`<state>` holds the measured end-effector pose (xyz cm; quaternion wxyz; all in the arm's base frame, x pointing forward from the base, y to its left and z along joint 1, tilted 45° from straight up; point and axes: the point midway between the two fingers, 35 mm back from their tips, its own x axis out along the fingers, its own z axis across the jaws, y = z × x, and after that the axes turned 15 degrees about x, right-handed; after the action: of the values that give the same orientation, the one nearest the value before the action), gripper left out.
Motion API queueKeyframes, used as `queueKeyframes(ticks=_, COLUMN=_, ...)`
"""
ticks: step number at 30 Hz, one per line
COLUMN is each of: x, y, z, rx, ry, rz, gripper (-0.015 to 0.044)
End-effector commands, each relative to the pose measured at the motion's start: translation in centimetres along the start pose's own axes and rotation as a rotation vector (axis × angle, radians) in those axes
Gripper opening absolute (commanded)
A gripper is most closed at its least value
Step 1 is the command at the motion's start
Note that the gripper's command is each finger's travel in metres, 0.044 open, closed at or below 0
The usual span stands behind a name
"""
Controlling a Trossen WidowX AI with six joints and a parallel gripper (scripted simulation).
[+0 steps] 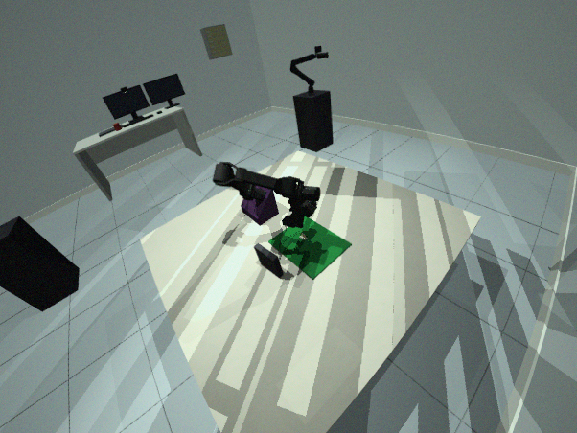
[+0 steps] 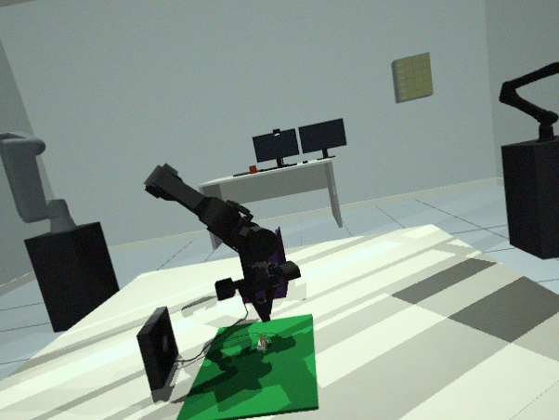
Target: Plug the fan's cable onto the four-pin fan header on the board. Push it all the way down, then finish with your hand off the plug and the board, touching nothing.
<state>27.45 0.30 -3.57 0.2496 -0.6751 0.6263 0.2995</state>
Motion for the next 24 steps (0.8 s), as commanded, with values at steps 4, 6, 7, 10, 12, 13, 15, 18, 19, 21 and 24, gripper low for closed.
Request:
queueKeyframes(ticks=4, x=-0.3, y=-0.7, z=-0.6, rx=0.112, ry=-0.001, rz=0.012, gripper=0.0000)
queueKeyframes(ticks=6, x=-0.3, y=-1.2, z=-0.9, rx=0.178, ry=0.000, rz=0.012, gripper=0.0000)
queueKeyframes(ticks=7, x=-0.3, y=-1.4, z=-1.1, rx=0.211, ry=0.000, rz=0.012, gripper=0.0000)
queueKeyframes(ticks=10, x=-0.2, y=-2.1, z=-1.7, rx=0.302, ry=0.001, rz=0.012, gripper=0.0000)
queueKeyframes(ticks=12, x=-0.2, y=-2.2, z=-1.8, rx=0.323, ry=0.002, rz=0.012, gripper=0.0000)
queueKeyframes(ticks=13, x=-0.1, y=-2.2, z=-1.8, rx=0.323, ry=0.002, rz=0.012, gripper=0.0000)
queueKeyframes(ticks=15, x=-0.1, y=-2.2, z=-1.8, rx=0.323, ry=0.002, rz=0.012, gripper=0.0000)
queueKeyframes(ticks=18, x=-0.1, y=-2.2, z=-1.8, rx=0.323, ry=0.002, rz=0.012, gripper=0.0000)
queueKeyframes(ticks=19, x=-0.1, y=-2.2, z=-1.8, rx=0.323, ry=0.002, rz=0.012, gripper=0.0000)
queueKeyframes(ticks=21, x=-0.1, y=-2.2, z=-1.8, rx=0.323, ry=0.002, rz=0.012, gripper=0.0000)
queueKeyframes(ticks=24, x=-0.1, y=-2.2, z=-1.8, rx=0.323, ry=0.002, rz=0.012, gripper=0.0000)
